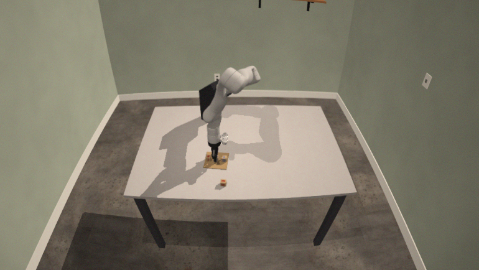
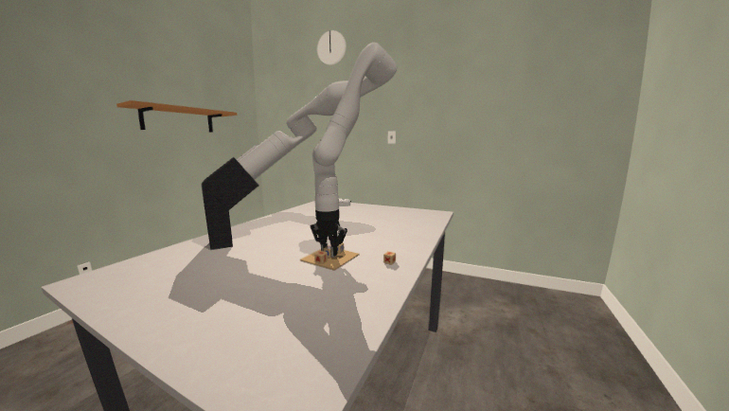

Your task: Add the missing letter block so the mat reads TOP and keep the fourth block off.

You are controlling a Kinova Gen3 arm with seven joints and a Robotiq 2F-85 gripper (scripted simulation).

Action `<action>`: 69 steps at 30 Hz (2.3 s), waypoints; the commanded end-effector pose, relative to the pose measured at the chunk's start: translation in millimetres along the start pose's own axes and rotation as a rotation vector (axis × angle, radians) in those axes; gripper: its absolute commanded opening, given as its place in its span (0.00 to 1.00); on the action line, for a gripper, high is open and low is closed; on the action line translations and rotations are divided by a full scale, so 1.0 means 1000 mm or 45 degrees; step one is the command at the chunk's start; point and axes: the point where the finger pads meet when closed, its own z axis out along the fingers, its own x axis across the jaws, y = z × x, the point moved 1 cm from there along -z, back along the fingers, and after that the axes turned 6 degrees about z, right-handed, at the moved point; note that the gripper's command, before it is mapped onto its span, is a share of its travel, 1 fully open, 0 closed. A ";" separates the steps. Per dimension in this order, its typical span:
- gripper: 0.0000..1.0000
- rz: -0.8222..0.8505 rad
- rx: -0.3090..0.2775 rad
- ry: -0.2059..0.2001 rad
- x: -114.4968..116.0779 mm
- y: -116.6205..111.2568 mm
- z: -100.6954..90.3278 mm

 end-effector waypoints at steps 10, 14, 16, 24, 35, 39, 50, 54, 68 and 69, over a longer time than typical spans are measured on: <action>0.38 0.007 -0.010 0.002 0.002 0.003 0.001; 0.42 0.007 -0.010 0.002 0.001 0.003 0.001; 0.46 0.007 -0.010 0.002 0.001 0.003 0.001; 0.46 0.007 -0.010 0.002 0.001 0.003 0.001; 0.46 0.010 -0.009 -0.002 -0.001 0.003 -0.014; 0.46 0.010 -0.009 -0.002 -0.001 0.002 -0.022; 0.46 0.011 -0.009 -0.003 -0.001 0.002 -0.070; 0.46 0.023 -0.013 0.007 0.001 0.003 -0.080; 1.00 0.003 -0.013 0.006 0.001 0.002 -0.089; 1.00 0.003 -0.013 0.006 0.001 0.002 -0.089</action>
